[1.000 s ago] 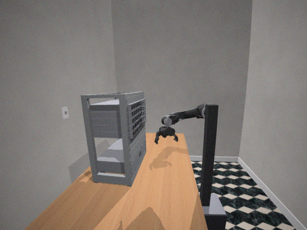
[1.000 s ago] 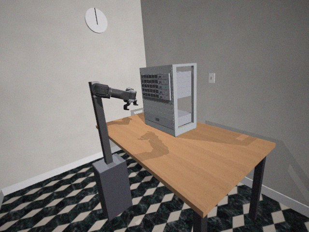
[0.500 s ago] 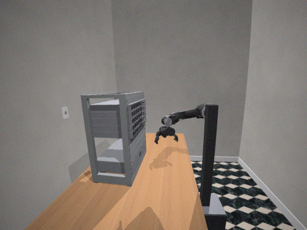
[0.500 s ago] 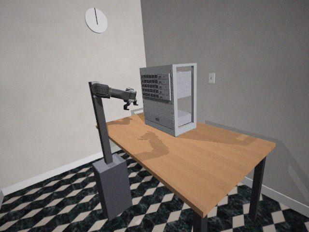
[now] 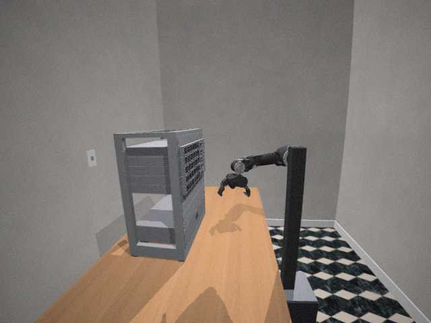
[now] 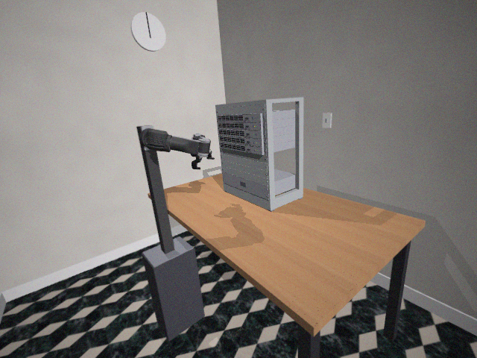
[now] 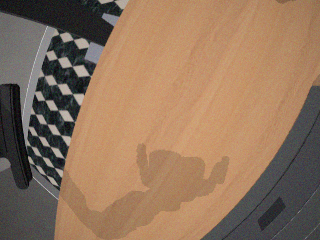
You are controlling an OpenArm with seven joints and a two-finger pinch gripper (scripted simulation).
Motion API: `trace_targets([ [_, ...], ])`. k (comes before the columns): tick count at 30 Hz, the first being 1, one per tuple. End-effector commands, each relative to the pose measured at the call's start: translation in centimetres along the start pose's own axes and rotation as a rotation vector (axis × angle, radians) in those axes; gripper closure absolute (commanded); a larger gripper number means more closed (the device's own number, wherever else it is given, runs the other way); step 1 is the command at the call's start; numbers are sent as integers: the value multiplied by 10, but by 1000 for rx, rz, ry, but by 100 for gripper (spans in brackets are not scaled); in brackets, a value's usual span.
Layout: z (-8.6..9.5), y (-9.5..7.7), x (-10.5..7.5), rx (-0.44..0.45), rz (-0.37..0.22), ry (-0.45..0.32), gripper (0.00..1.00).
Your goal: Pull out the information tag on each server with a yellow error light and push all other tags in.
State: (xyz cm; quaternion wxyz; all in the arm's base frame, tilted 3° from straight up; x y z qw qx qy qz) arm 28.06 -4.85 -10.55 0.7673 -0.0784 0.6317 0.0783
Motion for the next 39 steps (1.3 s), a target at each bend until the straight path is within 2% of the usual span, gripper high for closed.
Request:
trace_targets([
  [1,2,-4,-5,15,-4,-52,0],
  [6,-7,-18,-19,16,-8,-170,0],
  [9,-9,-22,-25,27,3,-221,0],
  [12,-13,-29,-30,46,-6,-264,0],
  [14,-13,-29,-30,46,-6,-264,0],
  [16,-16,-36,-35,73,-19,-306,0],
  [20,-26,-52,-47,105,-38,-445,0],
  [25,-39,-83,-68,163,-64,-733,0],
  [28,-45,-99,-77,195,-77,-878,0],
  [29,-46,-104,-78,206,-81,-912,0],
  [31,-46,-104,-78,206,-81,-912,0],
  [39,-51,-133,-90,258,-105,-1162,0],
])
Point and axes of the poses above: the point where the finger pads meet when closed, its own x axis out along the fingers, its own z axis across the jaws, y = z × x, the point moved 9 cm from there along -x, back along the fingers, and after that the axes turned 10 degrees about x, right-handed, at the moved point
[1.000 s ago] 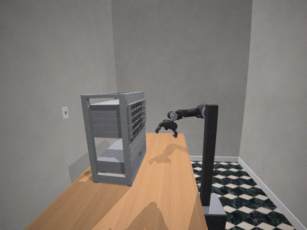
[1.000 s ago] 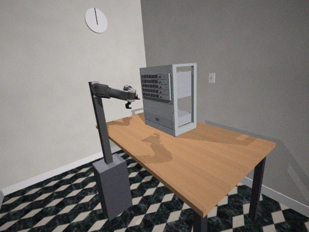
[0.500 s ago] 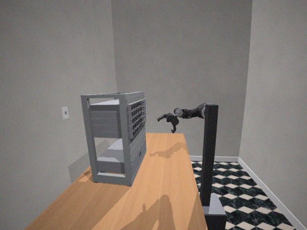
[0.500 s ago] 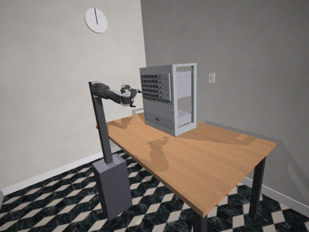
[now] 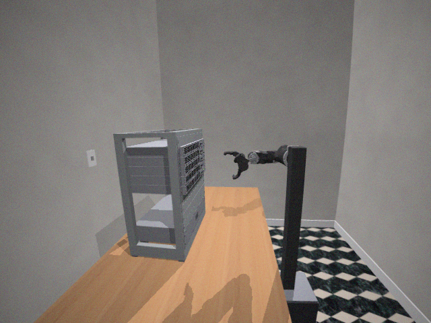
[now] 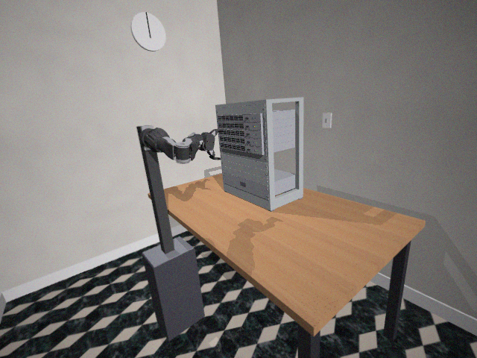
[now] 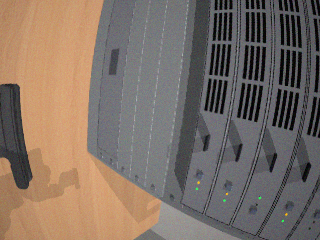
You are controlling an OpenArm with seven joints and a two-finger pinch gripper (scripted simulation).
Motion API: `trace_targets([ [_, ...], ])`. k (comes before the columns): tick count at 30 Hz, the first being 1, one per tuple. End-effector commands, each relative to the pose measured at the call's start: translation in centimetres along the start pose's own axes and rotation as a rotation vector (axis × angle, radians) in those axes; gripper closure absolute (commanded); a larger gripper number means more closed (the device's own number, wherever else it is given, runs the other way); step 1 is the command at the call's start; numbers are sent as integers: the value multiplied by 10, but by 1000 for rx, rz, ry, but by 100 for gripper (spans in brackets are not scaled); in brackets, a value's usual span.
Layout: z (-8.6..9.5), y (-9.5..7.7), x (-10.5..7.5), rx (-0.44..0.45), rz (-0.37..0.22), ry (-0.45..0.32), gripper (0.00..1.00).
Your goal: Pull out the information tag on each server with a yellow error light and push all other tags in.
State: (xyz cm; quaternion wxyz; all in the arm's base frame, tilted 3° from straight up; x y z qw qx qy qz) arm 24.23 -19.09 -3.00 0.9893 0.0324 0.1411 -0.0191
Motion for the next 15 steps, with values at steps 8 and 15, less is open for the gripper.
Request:
trace_targets([
  [8,12,-15,0,42,15,-186,0],
  [15,16,-24,2,63,8,-267,0],
])
Point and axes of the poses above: the point where the finger pads meet when closed, its own x axis out along the fingers, its own z axis across the jaws, y = z × x, the point moved 9 cm from there along -x, back along the fingers, and after that the axes turned 10 degrees about x, right-handed, at the moved point
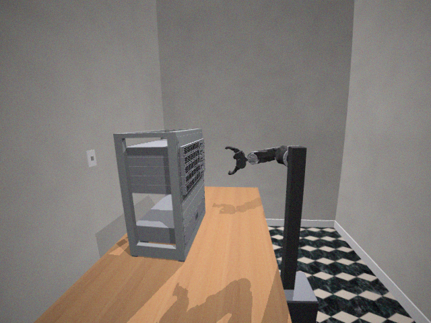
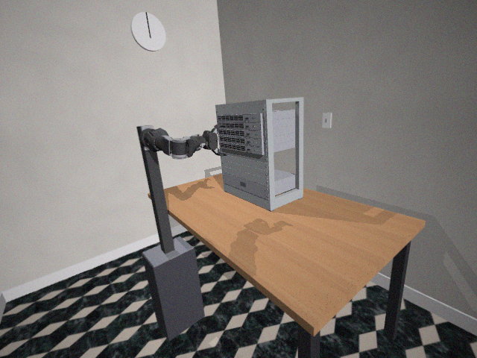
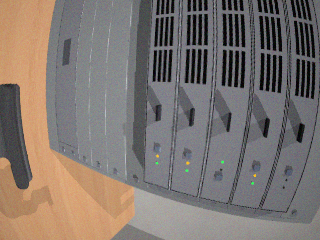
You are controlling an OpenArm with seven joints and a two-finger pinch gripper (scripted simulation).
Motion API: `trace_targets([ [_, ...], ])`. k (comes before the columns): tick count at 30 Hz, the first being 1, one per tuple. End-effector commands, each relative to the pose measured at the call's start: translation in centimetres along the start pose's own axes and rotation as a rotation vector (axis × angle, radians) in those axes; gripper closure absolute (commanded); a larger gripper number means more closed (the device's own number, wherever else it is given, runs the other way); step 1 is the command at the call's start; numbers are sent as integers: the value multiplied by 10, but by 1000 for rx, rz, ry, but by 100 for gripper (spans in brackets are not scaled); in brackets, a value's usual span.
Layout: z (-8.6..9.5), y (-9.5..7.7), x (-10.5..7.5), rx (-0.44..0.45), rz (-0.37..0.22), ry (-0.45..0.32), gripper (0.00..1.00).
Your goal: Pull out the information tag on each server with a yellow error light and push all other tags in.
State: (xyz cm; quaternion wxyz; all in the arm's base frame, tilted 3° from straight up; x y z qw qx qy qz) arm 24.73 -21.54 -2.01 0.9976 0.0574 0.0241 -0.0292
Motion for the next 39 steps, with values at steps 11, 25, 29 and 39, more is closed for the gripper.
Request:
trace_targets([
  [11,7,-6,1,19,8,-87,0],
  [25,7,-6,1,20,8,-92,0],
  [29,7,-6,1,20,8,-92,0],
  [39,7,-6,1,20,8,-92,0],
])
Point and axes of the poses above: the point where the finger pads meet when closed, its own x axis out along the fingers, its own z axis across the jaws, y = z × x, the point moved 9 cm from there along -x, back along the fingers, and after that the axes turned 10 degrees about x, right-handed, at the moved point
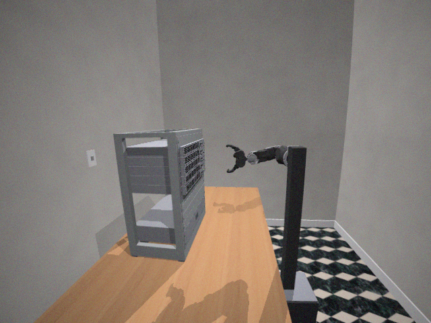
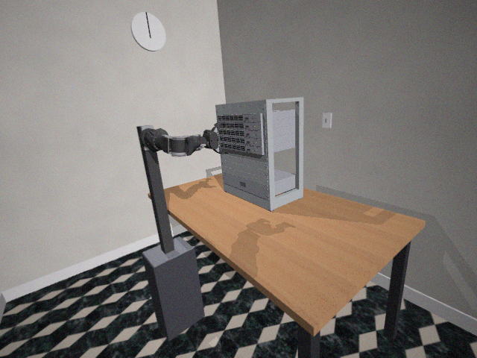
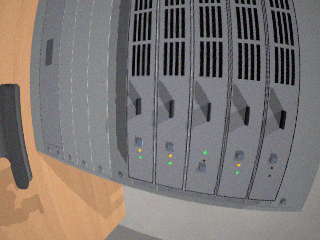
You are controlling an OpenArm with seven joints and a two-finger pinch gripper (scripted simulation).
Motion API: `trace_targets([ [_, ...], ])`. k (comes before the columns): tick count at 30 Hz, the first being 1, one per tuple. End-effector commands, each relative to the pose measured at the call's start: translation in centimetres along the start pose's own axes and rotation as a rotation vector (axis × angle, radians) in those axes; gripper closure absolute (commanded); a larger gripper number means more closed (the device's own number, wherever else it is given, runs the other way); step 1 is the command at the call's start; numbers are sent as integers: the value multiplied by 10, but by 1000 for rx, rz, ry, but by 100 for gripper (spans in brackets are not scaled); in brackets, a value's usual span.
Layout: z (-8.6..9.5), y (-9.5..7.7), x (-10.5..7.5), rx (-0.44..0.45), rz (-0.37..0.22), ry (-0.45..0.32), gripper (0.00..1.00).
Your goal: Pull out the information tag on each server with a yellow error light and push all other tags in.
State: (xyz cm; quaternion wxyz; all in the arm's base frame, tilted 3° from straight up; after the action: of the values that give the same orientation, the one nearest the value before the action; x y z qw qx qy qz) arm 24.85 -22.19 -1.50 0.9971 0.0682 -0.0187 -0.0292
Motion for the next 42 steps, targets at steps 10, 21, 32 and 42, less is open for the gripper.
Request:
trace_targets([
  [10,1,-1,0,-4,2,-7,0],
  [21,-6,-10,14,-4,2,-7,0],
  [32,-25,-38,53,-4,1,-6,0],
  [42,-45,-66,93,-3,1,-4,0],
])
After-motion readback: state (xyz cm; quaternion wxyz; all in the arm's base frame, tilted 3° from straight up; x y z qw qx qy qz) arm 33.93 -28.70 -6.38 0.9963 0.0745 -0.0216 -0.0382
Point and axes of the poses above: the point where the finger pads meet when closed, its own x axis out along the fingers, its own z axis across the jaws, y = z × x, the point moved 9 cm from there along -x, back along the fingers, and after that the axes turned 10 degrees about x, right-handed, at the moved point
